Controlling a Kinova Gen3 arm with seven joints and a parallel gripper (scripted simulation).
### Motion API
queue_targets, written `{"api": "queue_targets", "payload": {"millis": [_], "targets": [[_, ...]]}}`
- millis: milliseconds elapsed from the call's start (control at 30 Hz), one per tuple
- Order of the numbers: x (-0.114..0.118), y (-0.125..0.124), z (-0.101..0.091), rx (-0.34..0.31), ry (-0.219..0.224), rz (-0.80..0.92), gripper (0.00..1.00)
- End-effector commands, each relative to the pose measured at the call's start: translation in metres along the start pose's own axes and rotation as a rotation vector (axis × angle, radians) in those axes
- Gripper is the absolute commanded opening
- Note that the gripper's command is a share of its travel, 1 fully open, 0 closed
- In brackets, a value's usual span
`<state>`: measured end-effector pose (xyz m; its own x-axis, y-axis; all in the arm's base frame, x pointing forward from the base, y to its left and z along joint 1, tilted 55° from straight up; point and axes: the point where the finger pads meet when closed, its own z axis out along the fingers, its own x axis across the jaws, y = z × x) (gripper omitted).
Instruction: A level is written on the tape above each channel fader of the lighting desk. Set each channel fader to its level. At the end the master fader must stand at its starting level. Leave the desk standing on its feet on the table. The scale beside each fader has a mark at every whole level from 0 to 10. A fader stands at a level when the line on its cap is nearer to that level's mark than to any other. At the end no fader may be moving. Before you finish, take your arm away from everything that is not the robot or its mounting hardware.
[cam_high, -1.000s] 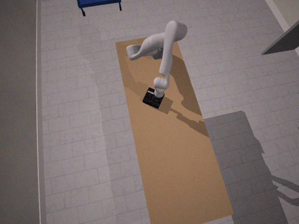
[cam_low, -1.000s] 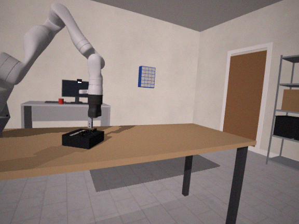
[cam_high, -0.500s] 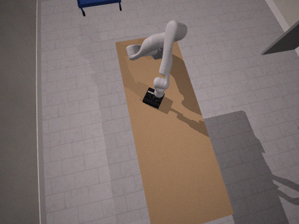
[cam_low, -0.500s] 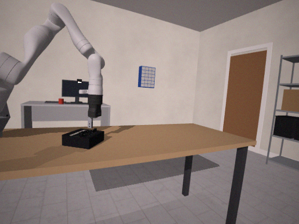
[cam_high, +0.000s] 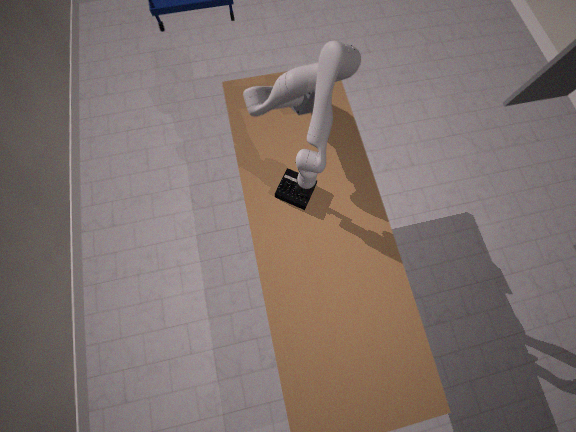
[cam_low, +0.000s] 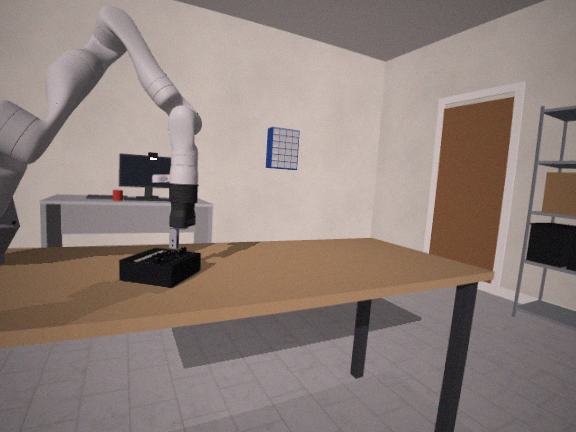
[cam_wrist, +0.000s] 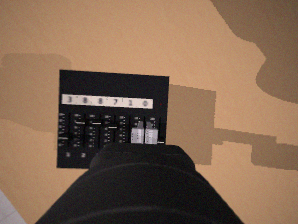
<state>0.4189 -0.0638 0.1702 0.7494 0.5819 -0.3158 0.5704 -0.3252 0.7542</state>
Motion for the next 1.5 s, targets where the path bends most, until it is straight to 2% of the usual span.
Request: {"api": "queue_targets", "payload": {"millis": [0,400,1467], "targets": [[-0.0006,0.0001,0.0013,0.001,-0.001,0.001,0.00],[-0.0006,0.0001,0.0071,0.001,-0.001,0.001,0.00],[-0.0006,0.0048,0.0073,0.001,-0.001,0.001,0.00]]}}
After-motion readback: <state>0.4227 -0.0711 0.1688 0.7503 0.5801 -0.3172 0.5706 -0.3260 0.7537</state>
